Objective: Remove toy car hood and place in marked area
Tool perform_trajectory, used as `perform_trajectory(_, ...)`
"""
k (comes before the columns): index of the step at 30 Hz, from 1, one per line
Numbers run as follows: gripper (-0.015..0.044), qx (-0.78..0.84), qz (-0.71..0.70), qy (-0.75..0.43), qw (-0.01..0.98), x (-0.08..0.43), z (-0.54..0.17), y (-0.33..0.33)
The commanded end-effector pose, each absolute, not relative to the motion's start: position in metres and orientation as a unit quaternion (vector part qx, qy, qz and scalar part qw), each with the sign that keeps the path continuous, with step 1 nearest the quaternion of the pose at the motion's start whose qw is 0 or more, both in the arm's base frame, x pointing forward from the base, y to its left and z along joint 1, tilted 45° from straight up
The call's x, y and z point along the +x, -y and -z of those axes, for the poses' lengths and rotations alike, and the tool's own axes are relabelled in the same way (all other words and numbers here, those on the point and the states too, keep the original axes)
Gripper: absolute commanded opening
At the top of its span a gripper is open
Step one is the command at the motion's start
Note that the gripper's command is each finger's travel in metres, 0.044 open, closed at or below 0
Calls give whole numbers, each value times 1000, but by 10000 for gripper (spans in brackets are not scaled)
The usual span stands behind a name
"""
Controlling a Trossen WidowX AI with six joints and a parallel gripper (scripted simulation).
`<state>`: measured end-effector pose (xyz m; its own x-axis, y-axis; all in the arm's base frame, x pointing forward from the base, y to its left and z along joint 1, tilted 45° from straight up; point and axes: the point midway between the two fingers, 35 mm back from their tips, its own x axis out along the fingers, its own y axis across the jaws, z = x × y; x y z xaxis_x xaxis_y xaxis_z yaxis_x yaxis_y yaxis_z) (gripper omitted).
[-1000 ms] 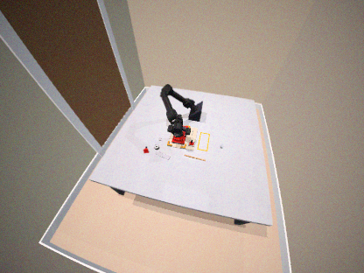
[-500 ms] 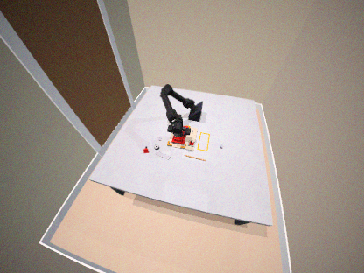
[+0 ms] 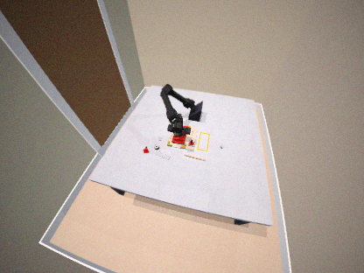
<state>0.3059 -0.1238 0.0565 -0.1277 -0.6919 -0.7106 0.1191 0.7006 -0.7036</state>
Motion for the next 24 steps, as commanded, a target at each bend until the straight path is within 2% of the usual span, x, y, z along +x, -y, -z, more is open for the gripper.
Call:
perform_trajectory(1, 0, -210, 323, -676, 628, 308, -59, 121)
perform_trajectory(24, 0, -210, 323, -676, 628, 309, -70, 110)
